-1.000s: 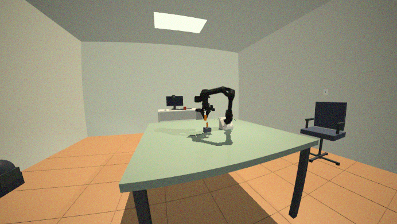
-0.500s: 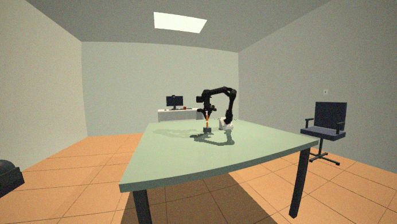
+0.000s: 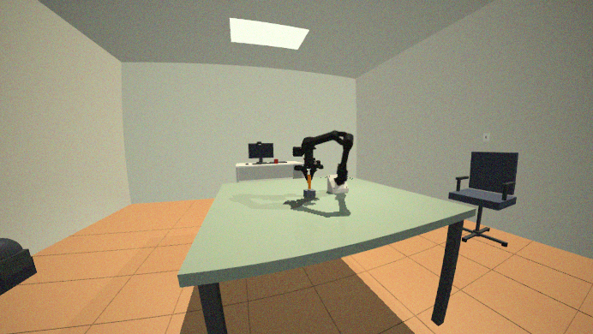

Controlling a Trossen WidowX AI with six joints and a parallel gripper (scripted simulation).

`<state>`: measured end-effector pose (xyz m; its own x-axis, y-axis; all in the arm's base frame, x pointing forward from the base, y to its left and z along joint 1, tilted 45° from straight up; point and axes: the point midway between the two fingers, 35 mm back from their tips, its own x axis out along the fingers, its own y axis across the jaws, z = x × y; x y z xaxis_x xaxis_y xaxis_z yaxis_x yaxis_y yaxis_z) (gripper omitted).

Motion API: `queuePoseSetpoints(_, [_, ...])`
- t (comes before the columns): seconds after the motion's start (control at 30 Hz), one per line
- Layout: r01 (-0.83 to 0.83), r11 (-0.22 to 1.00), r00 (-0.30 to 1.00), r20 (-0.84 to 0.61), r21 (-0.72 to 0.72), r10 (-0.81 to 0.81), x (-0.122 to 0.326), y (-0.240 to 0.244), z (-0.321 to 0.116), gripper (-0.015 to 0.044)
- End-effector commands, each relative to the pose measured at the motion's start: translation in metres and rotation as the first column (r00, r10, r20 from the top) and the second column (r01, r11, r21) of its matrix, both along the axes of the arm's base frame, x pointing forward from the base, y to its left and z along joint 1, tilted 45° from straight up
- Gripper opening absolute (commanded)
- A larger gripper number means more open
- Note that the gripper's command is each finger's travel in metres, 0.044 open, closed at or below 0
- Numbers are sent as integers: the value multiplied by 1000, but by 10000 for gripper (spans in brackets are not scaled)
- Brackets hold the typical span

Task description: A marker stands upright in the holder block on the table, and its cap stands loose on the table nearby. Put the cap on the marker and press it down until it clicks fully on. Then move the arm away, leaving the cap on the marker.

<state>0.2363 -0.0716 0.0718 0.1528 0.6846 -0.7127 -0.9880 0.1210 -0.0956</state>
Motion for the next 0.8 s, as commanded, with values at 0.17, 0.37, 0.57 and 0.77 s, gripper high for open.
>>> queuePoseSetpoints(0.17, [4,1000,1000,-2,6,-4,1,11,-10,0])
queuePoseSetpoints(0.37, [3,1000,1000,-1,7,-3,3,18,-17,0])
queuePoseSetpoints(0.57, [3,1000,1000,-1,9,-3,3,25,-23,0])
queuePoseSetpoints(0.77, [3,1000,1000,-1,9,-3,3,25,-23,0])
